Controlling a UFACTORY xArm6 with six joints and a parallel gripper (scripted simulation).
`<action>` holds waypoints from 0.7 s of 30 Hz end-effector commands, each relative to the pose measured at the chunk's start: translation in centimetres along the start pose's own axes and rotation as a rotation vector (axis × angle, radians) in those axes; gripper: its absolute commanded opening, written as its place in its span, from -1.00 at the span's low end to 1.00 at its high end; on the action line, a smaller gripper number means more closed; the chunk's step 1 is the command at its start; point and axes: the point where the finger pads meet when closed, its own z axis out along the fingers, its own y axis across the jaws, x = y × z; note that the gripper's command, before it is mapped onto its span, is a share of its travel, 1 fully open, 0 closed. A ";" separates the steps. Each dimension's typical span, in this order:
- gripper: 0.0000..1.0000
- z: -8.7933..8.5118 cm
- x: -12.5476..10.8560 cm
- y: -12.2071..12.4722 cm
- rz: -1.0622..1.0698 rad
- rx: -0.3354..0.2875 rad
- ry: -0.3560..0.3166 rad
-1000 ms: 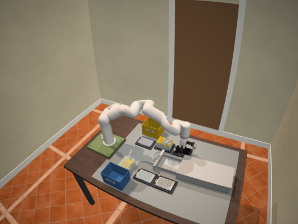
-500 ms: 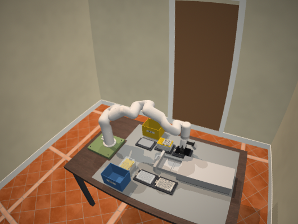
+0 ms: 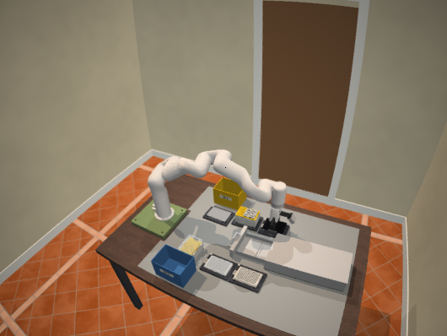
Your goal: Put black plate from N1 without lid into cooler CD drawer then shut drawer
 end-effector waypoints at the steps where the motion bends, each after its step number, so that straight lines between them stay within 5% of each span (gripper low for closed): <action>1: -1.00 -0.7 0.2 0.0 0.000 0.002 0.006; 21: -1.00 -3.7 0.2 0.0 0.000 0.002 0.006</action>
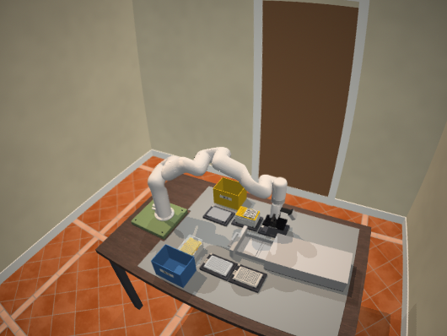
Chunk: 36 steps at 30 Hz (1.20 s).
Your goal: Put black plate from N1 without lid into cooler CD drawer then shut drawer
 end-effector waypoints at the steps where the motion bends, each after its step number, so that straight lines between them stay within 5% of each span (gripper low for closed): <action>1: -1.00 -1.1 0.1 0.0 0.000 0.001 0.006; 36: -1.00 -6.2 0.1 0.0 0.000 0.001 0.006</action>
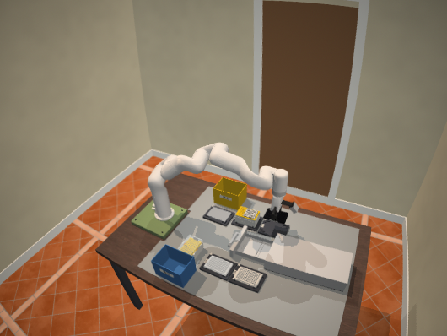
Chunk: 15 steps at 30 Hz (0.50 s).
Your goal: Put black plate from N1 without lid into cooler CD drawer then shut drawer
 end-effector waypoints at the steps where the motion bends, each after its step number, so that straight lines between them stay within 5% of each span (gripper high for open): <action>1: -1.00 -1.0 0.1 0.0 0.000 0.001 0.005; 15: -1.00 -3.0 0.1 0.0 0.000 0.001 0.005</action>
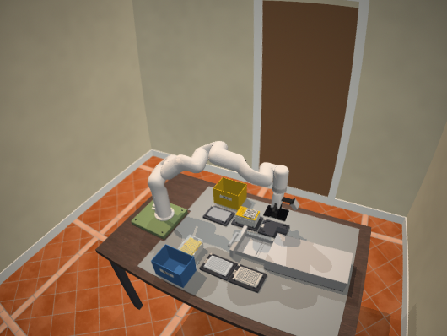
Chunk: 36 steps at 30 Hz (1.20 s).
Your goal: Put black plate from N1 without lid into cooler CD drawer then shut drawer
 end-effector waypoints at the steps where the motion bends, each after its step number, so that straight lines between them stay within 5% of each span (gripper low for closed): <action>1: -1.00 -0.9 0.1 0.0 0.000 0.001 0.006; 11: -1.00 -0.9 0.1 0.0 0.000 0.001 0.006; 36: -1.00 -0.8 -2.1 5.7 -0.767 -0.001 0.006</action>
